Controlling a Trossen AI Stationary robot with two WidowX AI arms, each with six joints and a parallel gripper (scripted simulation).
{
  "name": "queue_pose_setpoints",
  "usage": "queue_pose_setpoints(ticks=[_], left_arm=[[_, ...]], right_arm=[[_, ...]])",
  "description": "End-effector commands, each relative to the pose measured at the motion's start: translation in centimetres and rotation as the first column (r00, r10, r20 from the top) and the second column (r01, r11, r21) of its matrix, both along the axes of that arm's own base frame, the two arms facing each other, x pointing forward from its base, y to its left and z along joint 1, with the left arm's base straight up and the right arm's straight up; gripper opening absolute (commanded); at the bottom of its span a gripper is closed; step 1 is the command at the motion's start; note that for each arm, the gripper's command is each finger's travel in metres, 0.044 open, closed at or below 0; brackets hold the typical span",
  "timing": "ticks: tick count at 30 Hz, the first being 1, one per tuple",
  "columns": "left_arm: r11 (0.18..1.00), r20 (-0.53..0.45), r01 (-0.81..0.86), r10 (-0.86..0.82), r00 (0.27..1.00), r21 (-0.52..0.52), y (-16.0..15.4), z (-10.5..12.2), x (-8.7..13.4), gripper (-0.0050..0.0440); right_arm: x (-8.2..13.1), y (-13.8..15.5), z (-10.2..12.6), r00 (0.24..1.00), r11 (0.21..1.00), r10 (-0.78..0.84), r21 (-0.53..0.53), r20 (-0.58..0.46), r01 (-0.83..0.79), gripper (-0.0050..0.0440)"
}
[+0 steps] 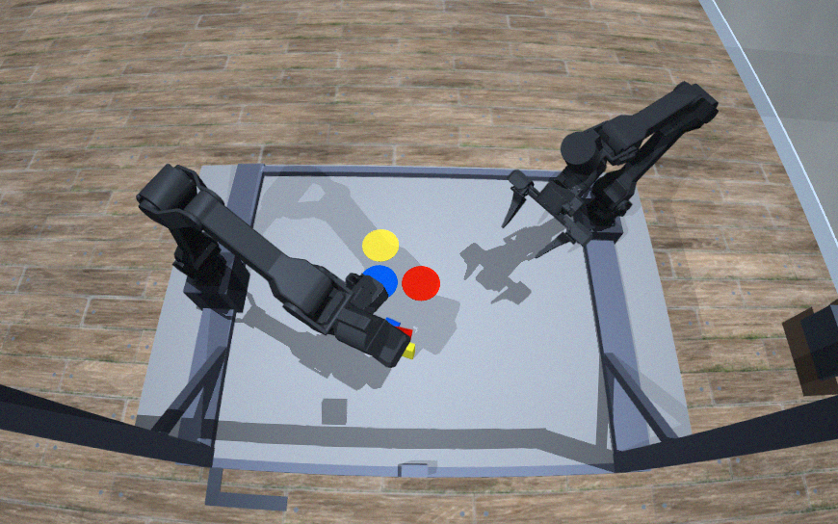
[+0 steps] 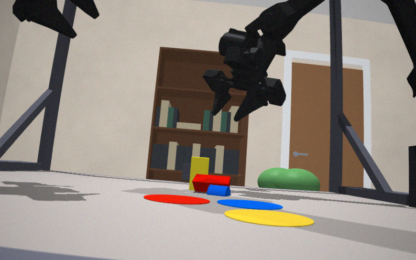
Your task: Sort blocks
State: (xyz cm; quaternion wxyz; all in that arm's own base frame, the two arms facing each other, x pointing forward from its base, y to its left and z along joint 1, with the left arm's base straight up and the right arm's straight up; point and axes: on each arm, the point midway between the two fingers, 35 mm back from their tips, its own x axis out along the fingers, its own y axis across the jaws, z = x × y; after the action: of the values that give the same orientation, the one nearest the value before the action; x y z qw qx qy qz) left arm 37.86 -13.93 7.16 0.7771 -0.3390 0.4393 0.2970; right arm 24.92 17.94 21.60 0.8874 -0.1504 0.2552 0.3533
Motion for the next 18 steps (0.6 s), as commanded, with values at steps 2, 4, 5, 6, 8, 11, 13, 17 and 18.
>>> queue_pose_setpoints(ticks=[2,4,5,6,8,11,13,17,18], left_arm=[[0.996,-0.046,-0.054,0.051,0.998,-0.072,-0.3,-0.3,2.6,0.0265],[0.99,-0.105,-0.092,0.081,0.991,-0.104,-0.1,-1.4,3.4,0.0265],[0.987,-0.135,-0.112,0.096,0.986,-0.117,0.0,-1.9,3.8,0.0265],[0.983,-0.165,-0.133,0.11,0.98,-0.13,0.0,-2.3,4.1,0.0265],[0.973,-0.224,-0.174,0.137,0.965,-0.153,0.1,-3.2,4.6,0.0265],[0.956,-0.304,-0.235,0.173,0.937,-0.179,0.2,-4.2,5.3,0.0265],[0.945,-0.345,-0.269,0.193,0.919,-0.187,0.3,-4.7,5.7,0.0265],[0.927,-0.404,-0.323,0.227,0.886,-0.188,0.6,-5.7,6.3,0.0265],[0.927,-0.404,-0.323,0.227,0.886,-0.188,0.6,-5.7,6.3,0.0265]], right_arm=[[0.2,-0.8,1.6,0.993,0.988,-0.115,0.11,0.041,0.11,0.04],[0.1,-1.1,2.1,0.988,0.977,-0.149,0.16,0.039,0.141,0.04],[0.0,-1.2,2.2,0.986,0.972,-0.161,0.177,0.035,0.152,0.04],[-0.1,-1.2,2.2,0.985,0.969,-0.17,0.188,0.03,0.161,0.04],[-0.1,-1.3,1.9,0.983,0.965,-0.18,0.197,0.021,0.173,0.04],[-0.1,-1.4,1.4,0.982,0.963,-0.188,0.197,0.011,0.182,0.04],[-0.1,-1.4,0.9,0.982,0.964,-0.19,0.192,0.003,0.186,0.04],[0.0,-1.4,-0.3,0.981,0.965,-0.194,0.176,-0.016,0.194,0.04],[0.0,-1.4,-0.3,0.981,0.965,-0.194,0.176,-0.016,0.194,0.04]])
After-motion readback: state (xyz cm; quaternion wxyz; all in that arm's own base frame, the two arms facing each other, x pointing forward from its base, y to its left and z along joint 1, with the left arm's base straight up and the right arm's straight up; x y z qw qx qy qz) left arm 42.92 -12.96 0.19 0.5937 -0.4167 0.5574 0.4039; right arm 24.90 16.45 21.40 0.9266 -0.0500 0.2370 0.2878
